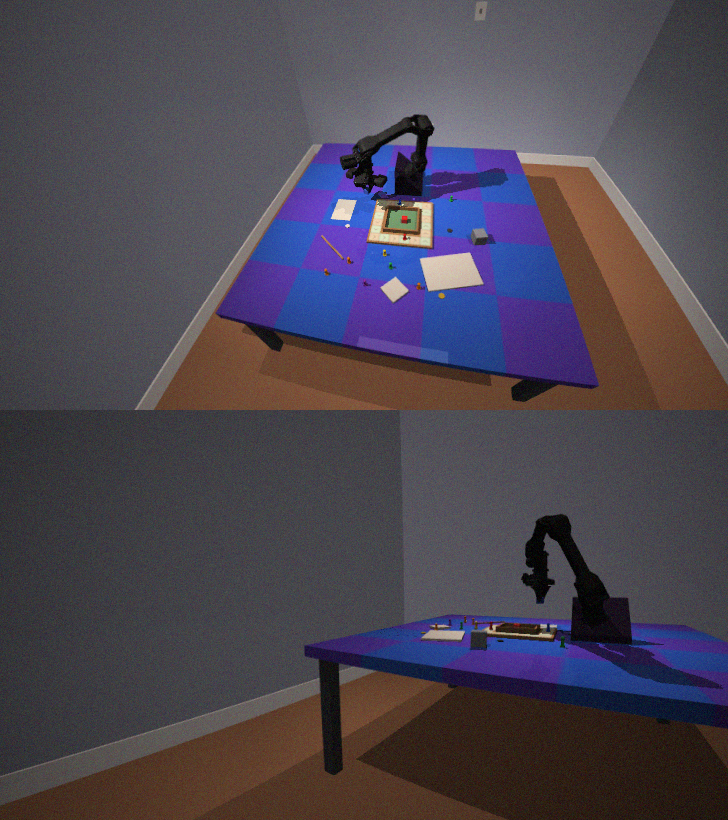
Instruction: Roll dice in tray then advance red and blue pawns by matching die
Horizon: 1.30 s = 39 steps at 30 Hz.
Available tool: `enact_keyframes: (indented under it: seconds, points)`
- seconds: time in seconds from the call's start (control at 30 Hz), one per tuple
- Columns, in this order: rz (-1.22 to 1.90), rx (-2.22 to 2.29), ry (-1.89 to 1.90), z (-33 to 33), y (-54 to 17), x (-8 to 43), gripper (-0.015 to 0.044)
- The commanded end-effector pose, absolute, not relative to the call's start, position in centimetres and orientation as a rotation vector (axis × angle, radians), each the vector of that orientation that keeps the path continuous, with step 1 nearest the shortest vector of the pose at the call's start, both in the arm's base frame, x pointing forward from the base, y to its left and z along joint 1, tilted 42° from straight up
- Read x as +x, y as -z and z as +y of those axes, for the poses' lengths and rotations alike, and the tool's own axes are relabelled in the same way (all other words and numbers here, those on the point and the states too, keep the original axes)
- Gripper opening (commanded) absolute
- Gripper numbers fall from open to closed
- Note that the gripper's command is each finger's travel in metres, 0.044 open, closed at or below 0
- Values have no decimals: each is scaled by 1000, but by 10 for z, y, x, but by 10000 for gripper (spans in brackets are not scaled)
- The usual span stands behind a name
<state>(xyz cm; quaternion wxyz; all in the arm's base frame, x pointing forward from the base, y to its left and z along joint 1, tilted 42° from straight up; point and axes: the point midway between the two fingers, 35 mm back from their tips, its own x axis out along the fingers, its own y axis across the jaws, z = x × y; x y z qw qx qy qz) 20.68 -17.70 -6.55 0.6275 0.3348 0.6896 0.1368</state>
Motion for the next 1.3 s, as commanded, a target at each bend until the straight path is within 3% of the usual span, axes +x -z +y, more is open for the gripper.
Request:
enact_keyframes:
  seconds: [0.0, 1.27]
  points:
    - [1599, 842, -240, -168, 60, 212, 0]
    - [1705, 1634, 641, -66, 10, 239, 0]
